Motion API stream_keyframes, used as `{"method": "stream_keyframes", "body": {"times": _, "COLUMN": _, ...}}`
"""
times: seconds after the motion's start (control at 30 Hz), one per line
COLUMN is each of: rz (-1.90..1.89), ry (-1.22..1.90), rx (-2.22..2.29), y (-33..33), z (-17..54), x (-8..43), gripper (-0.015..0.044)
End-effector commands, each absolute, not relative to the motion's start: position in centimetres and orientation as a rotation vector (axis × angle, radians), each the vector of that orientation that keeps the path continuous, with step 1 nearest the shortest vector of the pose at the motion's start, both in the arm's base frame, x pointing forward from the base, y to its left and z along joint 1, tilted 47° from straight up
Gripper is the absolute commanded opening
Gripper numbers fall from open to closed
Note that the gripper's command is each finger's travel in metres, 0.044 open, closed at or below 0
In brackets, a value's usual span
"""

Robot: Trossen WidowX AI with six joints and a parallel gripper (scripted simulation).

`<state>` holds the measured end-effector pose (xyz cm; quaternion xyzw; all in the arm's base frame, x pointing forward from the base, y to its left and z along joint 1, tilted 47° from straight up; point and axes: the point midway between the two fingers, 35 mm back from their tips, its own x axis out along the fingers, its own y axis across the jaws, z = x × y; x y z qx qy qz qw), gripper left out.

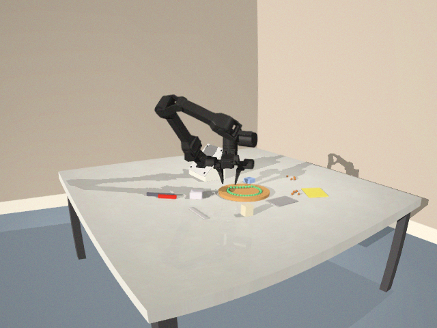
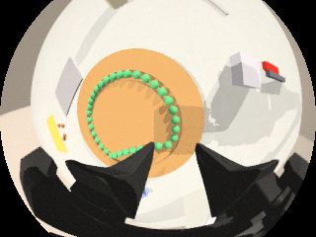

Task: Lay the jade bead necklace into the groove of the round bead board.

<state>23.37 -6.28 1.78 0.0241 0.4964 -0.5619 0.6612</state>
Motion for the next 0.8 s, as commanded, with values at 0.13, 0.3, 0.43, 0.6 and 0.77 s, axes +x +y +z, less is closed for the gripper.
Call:
{"method": "stream_keyframes", "body": {"times": 0.13, "rz": -0.489, "ry": 1.688, "rx": -0.767, "y": -4.8, "z": 2.2, "x": 23.7, "gripper": 0.012}}
{"method": "stream_keyframes", "body": {"times": 0.3, "rz": -0.255, "ry": 1.778, "rx": -0.968, "y": -4.5, "z": 2.3, "x": 23.8, "gripper": 0.012}}
{"method": "stream_keyframes", "body": {"times": 0.43, "rz": -0.055, "ry": 1.834, "rx": -1.126, "y": -4.3, "z": 2.4, "x": 23.8, "gripper": 0.012}}
{"method": "stream_keyframes", "body": {"times": 0.6, "rz": 0.208, "ry": 1.882, "rx": -1.317, "y": -4.0, "z": 2.6, "x": 23.8, "gripper": 0.012}}
{"method": "stream_keyframes", "body": {"times": 0.77, "rz": 0.344, "ry": 1.896, "rx": -1.41, "y": -3.9, "z": 2.6, "x": 23.9, "gripper": 0.012}}
